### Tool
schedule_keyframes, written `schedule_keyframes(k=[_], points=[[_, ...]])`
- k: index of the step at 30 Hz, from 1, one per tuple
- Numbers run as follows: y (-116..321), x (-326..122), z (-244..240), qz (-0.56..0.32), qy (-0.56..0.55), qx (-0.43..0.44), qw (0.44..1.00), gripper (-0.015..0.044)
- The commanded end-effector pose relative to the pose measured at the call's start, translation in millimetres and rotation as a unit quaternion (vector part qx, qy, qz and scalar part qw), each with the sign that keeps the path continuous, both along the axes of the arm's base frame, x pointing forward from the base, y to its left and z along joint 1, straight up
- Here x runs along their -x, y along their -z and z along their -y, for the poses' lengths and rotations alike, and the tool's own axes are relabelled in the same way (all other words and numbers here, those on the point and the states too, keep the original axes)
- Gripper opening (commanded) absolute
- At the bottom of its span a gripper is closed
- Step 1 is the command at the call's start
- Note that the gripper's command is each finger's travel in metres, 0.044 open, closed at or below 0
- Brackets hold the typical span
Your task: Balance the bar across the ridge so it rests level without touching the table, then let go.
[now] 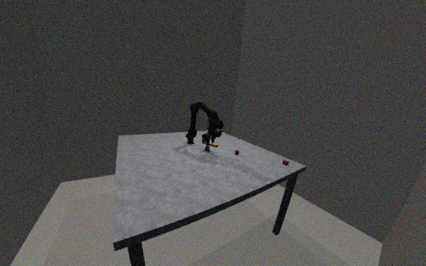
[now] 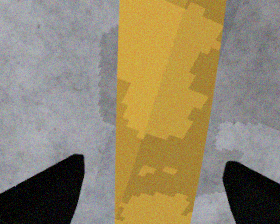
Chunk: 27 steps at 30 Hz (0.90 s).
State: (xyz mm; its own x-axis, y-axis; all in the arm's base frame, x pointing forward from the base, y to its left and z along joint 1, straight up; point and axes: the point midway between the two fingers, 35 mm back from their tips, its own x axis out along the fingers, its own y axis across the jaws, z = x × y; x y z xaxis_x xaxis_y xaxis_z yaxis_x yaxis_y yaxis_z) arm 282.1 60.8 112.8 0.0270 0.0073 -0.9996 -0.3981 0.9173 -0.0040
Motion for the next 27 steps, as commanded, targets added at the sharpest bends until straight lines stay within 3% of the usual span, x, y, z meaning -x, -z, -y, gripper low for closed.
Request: schedule_keyframes(k=[1, 3, 7, 16, 27], points=[[0.0, 0.0, 0.1, 0.000, 0.000, 0.000, 1.000, 0.0395], [0.0, 0.0, 0.1, 0.000, 0.000, 0.000, 1.000, 0.0440], [-7.1, -1.1, -0.1, 0.000, 0.000, 0.000, 1.000, 0.0440], [-98.2, 2.2, 0.5, 0.000, 0.000, 0.000, 1.000, 0.0440], [-99.9, 2.6, 0.6, 0.000, 0.000, 0.000, 1.000, 0.0440]])
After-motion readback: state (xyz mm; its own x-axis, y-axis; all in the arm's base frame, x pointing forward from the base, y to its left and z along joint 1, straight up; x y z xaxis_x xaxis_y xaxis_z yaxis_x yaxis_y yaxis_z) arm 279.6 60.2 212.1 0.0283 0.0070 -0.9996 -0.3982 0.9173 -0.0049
